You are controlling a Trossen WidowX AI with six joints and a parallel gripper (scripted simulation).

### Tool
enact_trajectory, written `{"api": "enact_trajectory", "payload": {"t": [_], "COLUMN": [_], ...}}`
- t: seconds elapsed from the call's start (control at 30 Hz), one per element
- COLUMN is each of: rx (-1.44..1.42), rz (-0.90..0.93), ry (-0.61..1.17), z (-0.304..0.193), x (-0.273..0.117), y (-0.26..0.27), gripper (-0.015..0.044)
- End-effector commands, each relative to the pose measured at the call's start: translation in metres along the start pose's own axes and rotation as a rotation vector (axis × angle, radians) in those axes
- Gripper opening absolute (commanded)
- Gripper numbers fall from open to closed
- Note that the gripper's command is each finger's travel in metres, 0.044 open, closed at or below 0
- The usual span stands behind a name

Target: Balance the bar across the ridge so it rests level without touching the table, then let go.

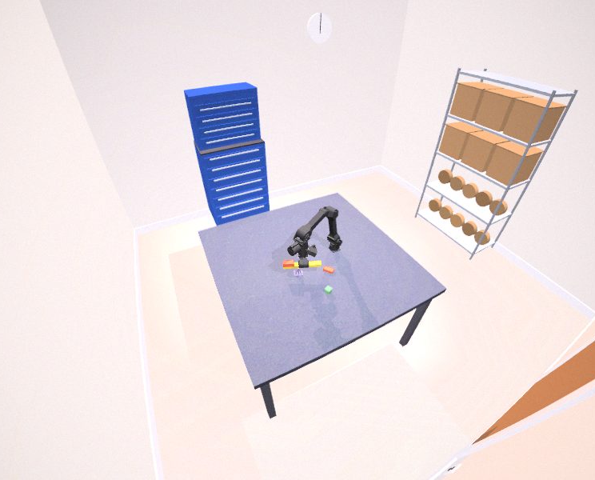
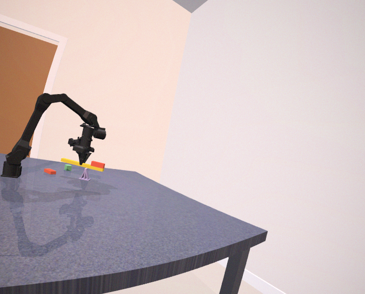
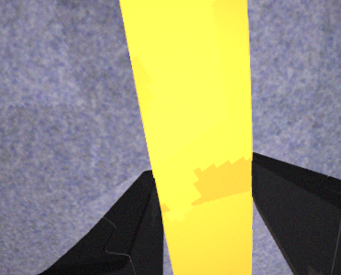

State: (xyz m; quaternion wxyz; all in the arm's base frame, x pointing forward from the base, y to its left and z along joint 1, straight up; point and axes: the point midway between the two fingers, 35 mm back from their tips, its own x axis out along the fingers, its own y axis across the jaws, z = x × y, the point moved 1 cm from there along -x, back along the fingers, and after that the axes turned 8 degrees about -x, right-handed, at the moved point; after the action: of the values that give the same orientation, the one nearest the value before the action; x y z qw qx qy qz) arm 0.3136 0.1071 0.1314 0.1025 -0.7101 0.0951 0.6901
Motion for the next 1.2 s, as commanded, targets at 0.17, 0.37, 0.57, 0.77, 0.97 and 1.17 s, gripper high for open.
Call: {"api": "enact_trajectory", "payload": {"t": [0.17,0.37,0.57,0.77,0.97,1.17], "rx": [-0.006,-0.006,-0.006,-0.006,-0.006,-0.006], "rz": [-0.006,-0.006,-0.006,-0.006,-0.006,-0.006], "ry": [0.002,0.002,0.003,0.003,0.003,0.003], "z": [0.0000,0.0000,0.0000,0.0000,-0.0001,-0.0001], "x": [0.0002,0.0006,0.0012,0.0016,0.0022,0.0026], "y": [-0.0003,-0.0003,-0.0003,-0.0003,-0.0003,-0.0003], "gripper": [0.0000,0.0000,0.0000,0.0000,0.0000,0.0000]}}
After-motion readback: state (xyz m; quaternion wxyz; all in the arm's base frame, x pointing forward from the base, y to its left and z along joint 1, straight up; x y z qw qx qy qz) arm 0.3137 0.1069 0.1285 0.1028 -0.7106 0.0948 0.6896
